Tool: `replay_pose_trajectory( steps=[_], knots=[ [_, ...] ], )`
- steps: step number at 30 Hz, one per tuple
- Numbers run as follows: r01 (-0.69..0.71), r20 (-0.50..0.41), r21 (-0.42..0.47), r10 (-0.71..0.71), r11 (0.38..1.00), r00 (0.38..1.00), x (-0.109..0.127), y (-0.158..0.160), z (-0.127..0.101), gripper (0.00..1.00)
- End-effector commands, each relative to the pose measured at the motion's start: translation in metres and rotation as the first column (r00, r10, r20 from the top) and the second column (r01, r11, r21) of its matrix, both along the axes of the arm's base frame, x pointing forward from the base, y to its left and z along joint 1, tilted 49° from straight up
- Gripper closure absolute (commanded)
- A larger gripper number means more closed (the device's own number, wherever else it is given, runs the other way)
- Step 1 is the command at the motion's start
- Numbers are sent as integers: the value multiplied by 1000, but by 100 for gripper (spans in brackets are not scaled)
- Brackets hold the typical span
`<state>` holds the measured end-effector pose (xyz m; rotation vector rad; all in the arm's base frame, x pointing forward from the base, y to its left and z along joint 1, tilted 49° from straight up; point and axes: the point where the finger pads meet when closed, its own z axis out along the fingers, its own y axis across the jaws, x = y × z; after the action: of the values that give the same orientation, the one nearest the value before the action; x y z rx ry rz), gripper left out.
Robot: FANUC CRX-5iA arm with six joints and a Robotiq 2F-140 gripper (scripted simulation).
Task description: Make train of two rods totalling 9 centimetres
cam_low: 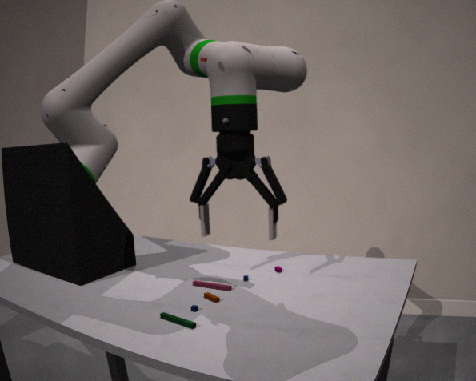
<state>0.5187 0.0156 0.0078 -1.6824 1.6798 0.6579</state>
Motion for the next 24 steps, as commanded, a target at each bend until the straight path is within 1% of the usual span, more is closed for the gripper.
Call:
replay_pose_trajectory(
  steps=[1, 2, 3, 8, 11, 15, 17, 19, 20, 22, 24],
  knots=[
    [83, -102, 4, -82, 997, 991, 2, -10, -12, 0],
    [83, -102, 4, -82, 997, 991, 2, -10, -12, 0],
    [151, -179, 4, -148, 989, 973, 3, -18, -21, 0],
    [256, -298, -6, -247, 967, 922, 3, -30, -37, 0],
    [323, -373, -20, -307, 946, 876, 3, -38, -48, 0],
    [407, -467, -46, -380, 912, 799, 3, -49, -62, 0],
    [447, -511, -63, -414, 892, 754, 2, -54, -69, 0],
    [447, -511, -63, -414, 892, 754, 2, -54, -69, 0],
    [501, -570, -91, -457, 861, 683, 1, -62, -79, 0],
    [528, -601, -108, -479, 842, 640, 1, -66, -85, 0],
    [561, -637, -131, -503, 818, 585, 0, -71, -92, 0]
  ],
)
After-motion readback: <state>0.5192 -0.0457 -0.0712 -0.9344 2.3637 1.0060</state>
